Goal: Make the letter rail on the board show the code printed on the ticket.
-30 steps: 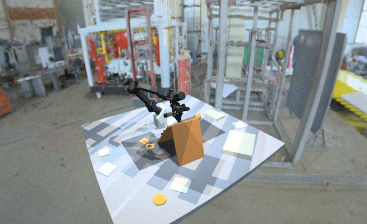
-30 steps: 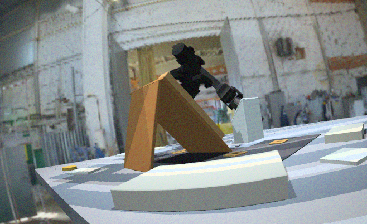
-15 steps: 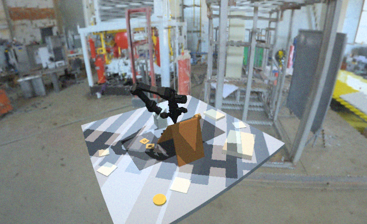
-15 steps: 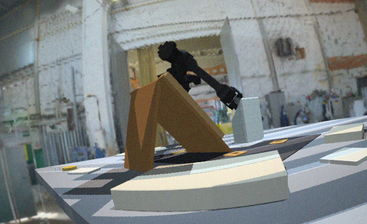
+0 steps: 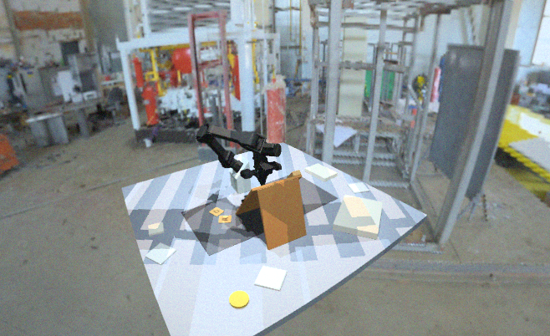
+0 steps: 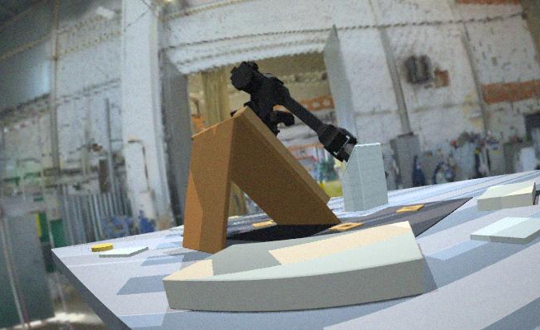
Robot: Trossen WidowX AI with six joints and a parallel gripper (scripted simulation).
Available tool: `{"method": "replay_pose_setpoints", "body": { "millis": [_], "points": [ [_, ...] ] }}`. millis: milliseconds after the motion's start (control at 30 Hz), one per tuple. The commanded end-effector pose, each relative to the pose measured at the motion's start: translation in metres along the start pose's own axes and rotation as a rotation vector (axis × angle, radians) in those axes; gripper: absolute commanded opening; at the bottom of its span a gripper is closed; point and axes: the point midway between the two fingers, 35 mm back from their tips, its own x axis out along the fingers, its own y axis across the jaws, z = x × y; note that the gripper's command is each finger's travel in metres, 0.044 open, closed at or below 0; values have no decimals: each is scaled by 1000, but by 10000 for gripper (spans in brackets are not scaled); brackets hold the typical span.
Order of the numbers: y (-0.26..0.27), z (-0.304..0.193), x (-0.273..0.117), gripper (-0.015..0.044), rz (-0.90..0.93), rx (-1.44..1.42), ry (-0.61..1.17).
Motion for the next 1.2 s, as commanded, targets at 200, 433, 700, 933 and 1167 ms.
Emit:
{"method": "replay_pose_setpoints", "body": {
  "millis": [200, 433, 700, 933, 1167],
  "points": [
    [0, 4, 6, 0, 0, -1, 3],
    [-1, 6, 9, 0, 0, -1, 3],
    [-1, 8, 12, 0, 0, 0, 3],
    [-1, 10, 15, 0, 0, 0, 3],
    [-2, 12, 17, 0, 0, 0, 3]
  ]
}}
